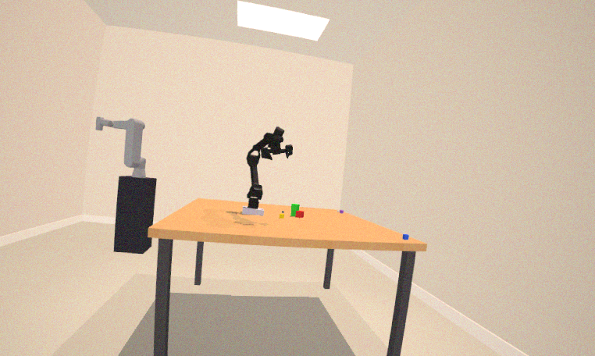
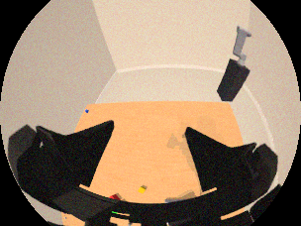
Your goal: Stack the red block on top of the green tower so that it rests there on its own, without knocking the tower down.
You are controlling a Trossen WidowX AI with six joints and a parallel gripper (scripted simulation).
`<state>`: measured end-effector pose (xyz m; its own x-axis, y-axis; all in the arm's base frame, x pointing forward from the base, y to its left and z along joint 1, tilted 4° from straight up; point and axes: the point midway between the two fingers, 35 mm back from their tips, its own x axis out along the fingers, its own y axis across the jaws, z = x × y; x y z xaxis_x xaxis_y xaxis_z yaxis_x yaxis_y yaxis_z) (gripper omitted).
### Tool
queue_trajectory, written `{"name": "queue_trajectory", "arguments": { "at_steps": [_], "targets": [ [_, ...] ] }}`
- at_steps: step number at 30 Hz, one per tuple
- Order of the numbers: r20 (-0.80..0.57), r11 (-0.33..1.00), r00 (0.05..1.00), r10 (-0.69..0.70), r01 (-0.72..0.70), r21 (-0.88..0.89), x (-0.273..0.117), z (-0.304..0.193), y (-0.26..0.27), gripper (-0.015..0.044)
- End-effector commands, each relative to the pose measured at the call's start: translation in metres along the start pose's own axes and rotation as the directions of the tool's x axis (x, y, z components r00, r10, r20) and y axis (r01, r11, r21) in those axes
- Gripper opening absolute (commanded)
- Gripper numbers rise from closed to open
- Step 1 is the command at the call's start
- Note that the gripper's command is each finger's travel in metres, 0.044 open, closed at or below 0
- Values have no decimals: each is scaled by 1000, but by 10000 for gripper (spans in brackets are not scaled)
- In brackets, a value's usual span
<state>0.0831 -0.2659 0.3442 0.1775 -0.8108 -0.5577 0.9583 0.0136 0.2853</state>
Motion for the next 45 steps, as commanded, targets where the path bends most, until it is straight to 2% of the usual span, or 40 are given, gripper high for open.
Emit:
{"name": "queue_trajectory", "arguments": {
  "at_steps": [1,12,24,35,42,45],
  "targets": [
    [-111,997,993,47,-53,-53,17,-24,26,440],
    [-382,956,915,129,-218,-198,36,-102,92,440],
    [-606,883,787,116,-361,-300,26,-188,147,440],
    [-773,748,633,-31,-499,-438,-5,-288,172,440],
    [-816,661,545,-191,-543,-518,-30,-348,171,440],
    [-817,652,538,-207,-547,-525,-32,-354,171,440]
  ]
}}
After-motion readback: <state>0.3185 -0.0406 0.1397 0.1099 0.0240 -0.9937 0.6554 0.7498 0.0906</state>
